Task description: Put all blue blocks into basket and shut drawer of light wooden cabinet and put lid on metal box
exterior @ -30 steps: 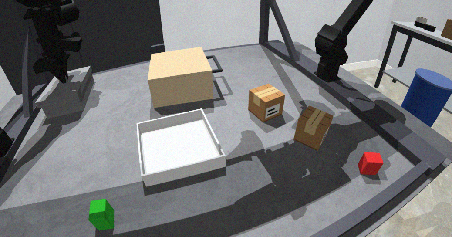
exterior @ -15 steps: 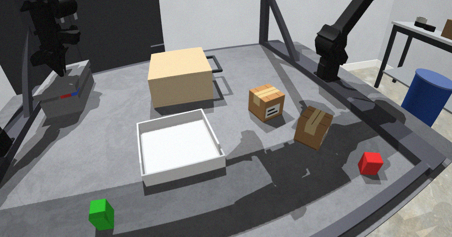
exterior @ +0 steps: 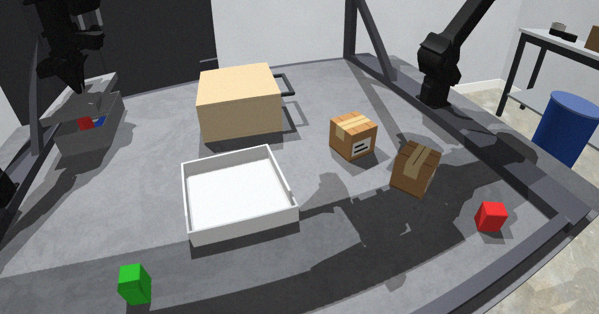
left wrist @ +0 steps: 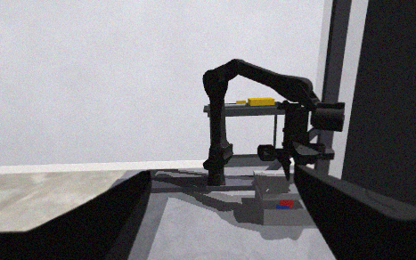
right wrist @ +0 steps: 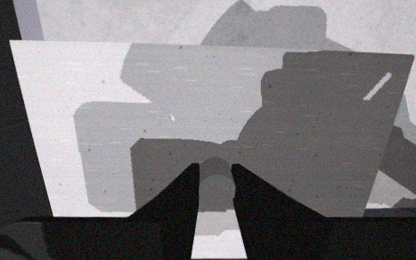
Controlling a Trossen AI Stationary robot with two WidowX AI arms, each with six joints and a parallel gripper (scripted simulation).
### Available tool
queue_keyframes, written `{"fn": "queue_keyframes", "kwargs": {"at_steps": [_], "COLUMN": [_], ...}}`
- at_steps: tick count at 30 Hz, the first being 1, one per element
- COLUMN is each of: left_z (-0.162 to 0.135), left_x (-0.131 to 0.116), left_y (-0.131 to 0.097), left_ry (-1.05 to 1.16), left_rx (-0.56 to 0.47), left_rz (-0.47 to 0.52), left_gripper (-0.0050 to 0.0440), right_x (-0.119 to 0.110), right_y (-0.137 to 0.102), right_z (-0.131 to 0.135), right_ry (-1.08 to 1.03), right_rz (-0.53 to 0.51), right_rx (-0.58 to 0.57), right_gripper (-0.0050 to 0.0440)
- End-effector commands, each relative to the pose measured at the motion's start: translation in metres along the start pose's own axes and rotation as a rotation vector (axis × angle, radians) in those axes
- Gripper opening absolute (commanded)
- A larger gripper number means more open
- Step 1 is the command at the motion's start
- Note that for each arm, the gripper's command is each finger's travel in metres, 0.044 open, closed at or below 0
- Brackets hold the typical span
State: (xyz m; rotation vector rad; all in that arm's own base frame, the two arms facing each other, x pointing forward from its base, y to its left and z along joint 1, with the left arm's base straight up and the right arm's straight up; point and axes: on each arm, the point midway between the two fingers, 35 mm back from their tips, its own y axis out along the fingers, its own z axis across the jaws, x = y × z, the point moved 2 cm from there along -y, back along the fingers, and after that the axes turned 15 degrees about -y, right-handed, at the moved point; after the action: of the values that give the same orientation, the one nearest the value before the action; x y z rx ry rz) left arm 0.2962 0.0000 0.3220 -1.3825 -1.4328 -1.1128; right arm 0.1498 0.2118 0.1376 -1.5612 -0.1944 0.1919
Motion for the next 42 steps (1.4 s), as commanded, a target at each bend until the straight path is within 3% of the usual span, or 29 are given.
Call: {"fn": "queue_keyframes", "kwargs": {"at_steps": [1,10,20,22,37,42], "left_z": [-0.004,-0.004,-0.004,-0.004,-0.004,-0.004], "left_x": [0.014,0.014,0.014,0.014,0.014,0.014], "left_y": [-0.002,-0.002,-0.002,-0.002,-0.002,-0.002], "left_ry": [-0.002,-0.002,-0.002,-0.002,-0.002,-0.002], "left_rx": [-0.009,-0.009,-0.009,-0.009,-0.009,-0.009], "left_rz": [-0.036,-0.036,-0.036,-0.036,-0.036,-0.036], "left_gripper": [0.04,0.04,0.04,0.04,0.04,0.04], "right_x": [0.005,0.005,0.038,0.038,0.055,0.053], "right_y": [-0.024,-0.029,-0.02,-0.02,-0.016,-0.014], "right_z": [0.002,0.002,-0.062,-0.062,-0.163,-0.183], "right_ry": [0.003,0.002,-0.002,-0.002,-0.003,-0.003], "right_rz": [-0.051,-0.051,-0.047,-0.047,-0.05,-0.047], "right_rx": [0.042,0.043,0.028,0.028,0.01,0.008], "right_gripper": [-0.005,-0.005,-0.005,-0.005,-0.005,-0.005]}}
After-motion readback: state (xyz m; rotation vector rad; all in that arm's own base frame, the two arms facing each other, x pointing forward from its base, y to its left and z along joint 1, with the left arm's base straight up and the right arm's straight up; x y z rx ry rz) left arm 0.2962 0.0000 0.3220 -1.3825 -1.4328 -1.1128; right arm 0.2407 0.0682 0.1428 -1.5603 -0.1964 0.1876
